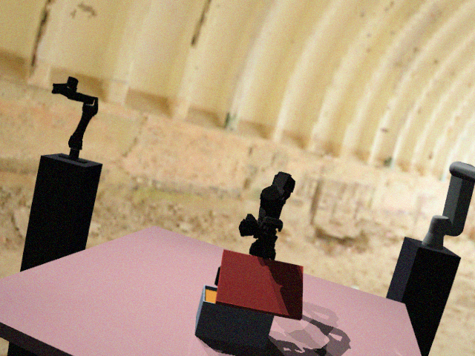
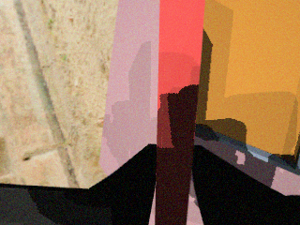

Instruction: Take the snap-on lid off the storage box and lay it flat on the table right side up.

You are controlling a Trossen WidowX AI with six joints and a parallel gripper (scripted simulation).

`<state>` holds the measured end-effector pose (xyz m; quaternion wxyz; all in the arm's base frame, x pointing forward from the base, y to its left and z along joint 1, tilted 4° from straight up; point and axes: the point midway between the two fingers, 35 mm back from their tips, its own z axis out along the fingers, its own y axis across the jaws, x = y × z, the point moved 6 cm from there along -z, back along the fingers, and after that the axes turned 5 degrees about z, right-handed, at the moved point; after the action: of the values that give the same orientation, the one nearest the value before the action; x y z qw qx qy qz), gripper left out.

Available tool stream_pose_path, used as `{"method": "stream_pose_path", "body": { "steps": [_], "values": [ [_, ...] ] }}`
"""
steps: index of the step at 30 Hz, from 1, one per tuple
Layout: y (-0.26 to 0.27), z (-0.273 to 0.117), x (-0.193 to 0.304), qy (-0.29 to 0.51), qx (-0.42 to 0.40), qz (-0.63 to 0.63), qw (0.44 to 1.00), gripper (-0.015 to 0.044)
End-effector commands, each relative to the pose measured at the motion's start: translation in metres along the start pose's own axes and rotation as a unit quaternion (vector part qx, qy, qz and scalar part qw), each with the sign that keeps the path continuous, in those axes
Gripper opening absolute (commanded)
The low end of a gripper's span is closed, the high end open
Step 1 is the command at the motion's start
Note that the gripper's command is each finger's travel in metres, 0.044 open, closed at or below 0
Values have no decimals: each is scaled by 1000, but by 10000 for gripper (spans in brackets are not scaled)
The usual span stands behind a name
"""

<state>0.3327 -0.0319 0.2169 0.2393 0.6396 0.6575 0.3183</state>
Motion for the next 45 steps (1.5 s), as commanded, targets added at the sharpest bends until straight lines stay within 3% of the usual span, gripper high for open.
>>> {"method": "stream_pose_path", "body": {
  "steps": [1,45],
  "values": [
    [1,-3,7,-2,-7,1,1000,0],
    [-13,-11,94,1,-6,4,1000,0]
  ]
}}
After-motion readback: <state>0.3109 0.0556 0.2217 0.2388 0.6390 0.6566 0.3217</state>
